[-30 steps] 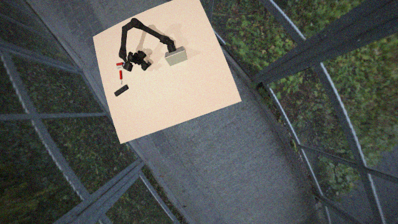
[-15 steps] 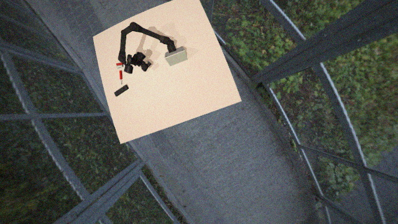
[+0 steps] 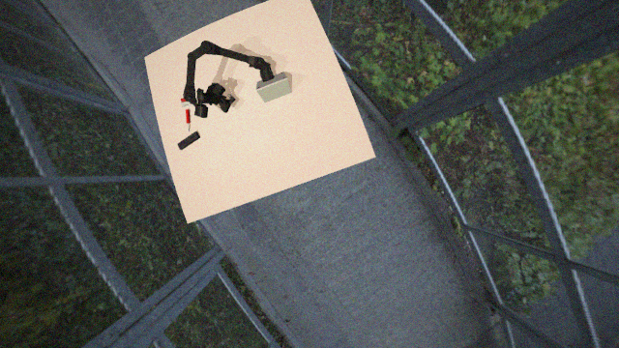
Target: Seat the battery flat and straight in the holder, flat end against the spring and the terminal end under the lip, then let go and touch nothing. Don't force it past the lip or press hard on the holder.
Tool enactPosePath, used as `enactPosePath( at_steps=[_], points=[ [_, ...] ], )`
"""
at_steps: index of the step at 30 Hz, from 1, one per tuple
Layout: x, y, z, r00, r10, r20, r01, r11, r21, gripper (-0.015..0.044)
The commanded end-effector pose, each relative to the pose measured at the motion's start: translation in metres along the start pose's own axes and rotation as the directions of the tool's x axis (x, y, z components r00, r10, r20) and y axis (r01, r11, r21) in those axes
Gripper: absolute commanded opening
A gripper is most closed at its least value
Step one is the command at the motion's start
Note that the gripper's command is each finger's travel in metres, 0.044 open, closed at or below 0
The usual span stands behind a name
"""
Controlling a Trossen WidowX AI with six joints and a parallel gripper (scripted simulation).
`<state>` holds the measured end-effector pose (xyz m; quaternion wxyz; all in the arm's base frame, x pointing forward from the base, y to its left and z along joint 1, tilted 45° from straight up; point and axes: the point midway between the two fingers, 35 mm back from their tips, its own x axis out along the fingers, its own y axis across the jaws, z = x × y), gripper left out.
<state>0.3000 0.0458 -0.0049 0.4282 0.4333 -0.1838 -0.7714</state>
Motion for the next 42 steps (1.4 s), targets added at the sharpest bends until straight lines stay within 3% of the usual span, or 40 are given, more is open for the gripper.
enactPosePath(
  at_steps=[1, 42],
  points=[
    [-0.001, 0.0, -0.002, 1.0, -0.003, 0.01, 0.003, 1.0, 0.007, 0.0077],
    [-0.007, 0.001, -0.022, 0.997, -0.018, -0.075, 0.019, 1.0, 0.008, 0.0077]
  ],
)
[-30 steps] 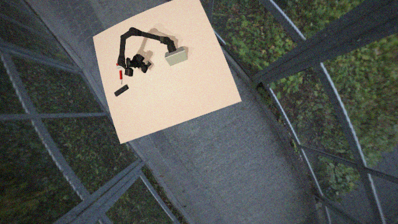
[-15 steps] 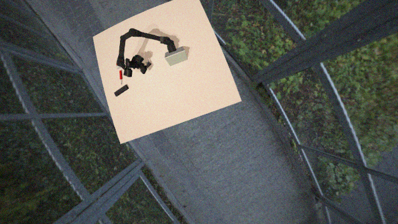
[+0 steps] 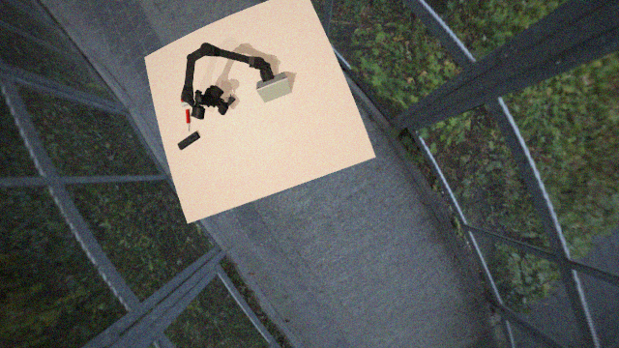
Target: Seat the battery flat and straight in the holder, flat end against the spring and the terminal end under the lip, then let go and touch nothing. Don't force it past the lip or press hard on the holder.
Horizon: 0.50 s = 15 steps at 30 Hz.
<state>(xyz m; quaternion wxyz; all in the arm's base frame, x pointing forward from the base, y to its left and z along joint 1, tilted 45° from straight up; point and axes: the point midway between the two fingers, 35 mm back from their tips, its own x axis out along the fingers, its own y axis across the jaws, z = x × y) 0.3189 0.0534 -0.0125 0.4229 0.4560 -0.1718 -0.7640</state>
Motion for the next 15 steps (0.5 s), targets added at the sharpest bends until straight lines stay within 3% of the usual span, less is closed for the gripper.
enactPosePath(
  at_steps=[1, 15],
  points=[
    [0.0002, 0.0006, -0.0019, 1.0, 0.001, -0.029, -0.001, 1.0, 0.0, 0.0077],
    [0.0031, 0.0, -0.0015, 0.996, -0.007, -0.089, 0.007, 1.0, 0.0, 0.0077]
  ],
)
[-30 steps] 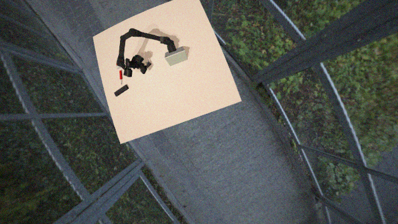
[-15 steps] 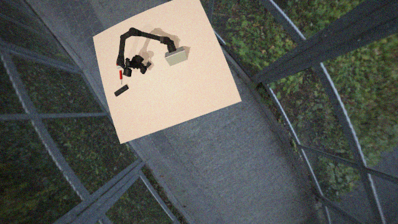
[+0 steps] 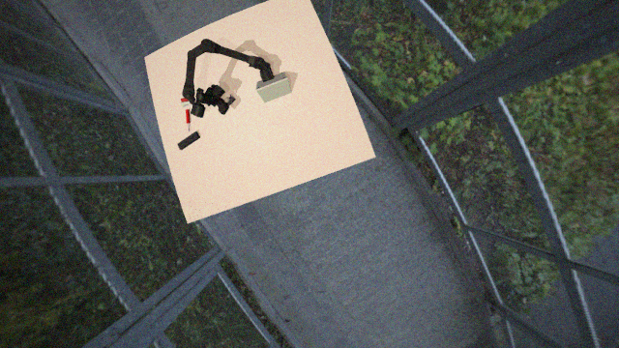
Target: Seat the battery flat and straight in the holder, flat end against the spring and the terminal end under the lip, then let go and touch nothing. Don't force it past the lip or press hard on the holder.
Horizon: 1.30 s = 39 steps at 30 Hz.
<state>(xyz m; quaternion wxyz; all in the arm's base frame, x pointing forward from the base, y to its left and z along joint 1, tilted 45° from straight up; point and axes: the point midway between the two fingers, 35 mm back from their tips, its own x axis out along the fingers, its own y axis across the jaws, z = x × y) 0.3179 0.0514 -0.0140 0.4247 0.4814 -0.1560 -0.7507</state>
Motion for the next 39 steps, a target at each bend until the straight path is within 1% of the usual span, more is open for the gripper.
enactPosePath(
  at_steps=[1, 39],
  points=[
    [0.0007, 0.0003, -0.0017, 1.0, 0.001, -0.028, -0.001, 1.0, 0.0, 0.0077],
    [0.0077, 0.0, 0.0019, 0.982, -0.006, -0.189, 0.006, 1.0, 0.003, 0.0077]
  ],
)
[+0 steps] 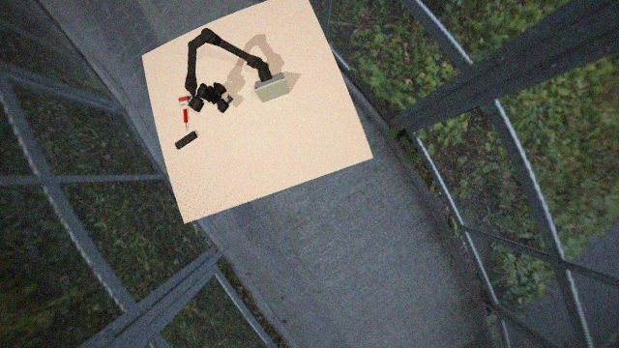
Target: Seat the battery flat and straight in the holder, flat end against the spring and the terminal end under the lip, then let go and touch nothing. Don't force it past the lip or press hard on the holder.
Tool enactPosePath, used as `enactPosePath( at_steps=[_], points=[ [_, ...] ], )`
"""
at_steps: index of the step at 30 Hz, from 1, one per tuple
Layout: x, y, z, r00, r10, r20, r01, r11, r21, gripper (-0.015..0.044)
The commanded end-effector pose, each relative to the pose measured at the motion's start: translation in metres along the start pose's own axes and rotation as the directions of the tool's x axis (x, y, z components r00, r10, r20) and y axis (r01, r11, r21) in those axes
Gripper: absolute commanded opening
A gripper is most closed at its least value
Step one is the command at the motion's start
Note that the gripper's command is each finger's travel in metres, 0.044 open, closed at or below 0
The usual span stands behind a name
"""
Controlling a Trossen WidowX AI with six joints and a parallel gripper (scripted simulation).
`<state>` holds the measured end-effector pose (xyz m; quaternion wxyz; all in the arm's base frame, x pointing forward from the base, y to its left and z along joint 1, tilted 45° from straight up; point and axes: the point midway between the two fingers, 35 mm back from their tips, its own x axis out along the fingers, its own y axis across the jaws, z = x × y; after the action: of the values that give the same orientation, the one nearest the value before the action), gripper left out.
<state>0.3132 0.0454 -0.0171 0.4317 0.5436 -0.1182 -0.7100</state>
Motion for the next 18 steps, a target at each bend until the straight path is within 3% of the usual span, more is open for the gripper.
enactPosePath(
  at_steps=[1, 18],
  points=[
    [0.0008, 0.0008, -0.0013, 1.0, 0.004, -0.027, -0.004, 1.0, 0.001, 0.0077],
    [0.0033, 0.0017, 0.0022, 0.995, -0.002, -0.098, 0.002, 1.0, 0.005, 0.0077]
  ],
)
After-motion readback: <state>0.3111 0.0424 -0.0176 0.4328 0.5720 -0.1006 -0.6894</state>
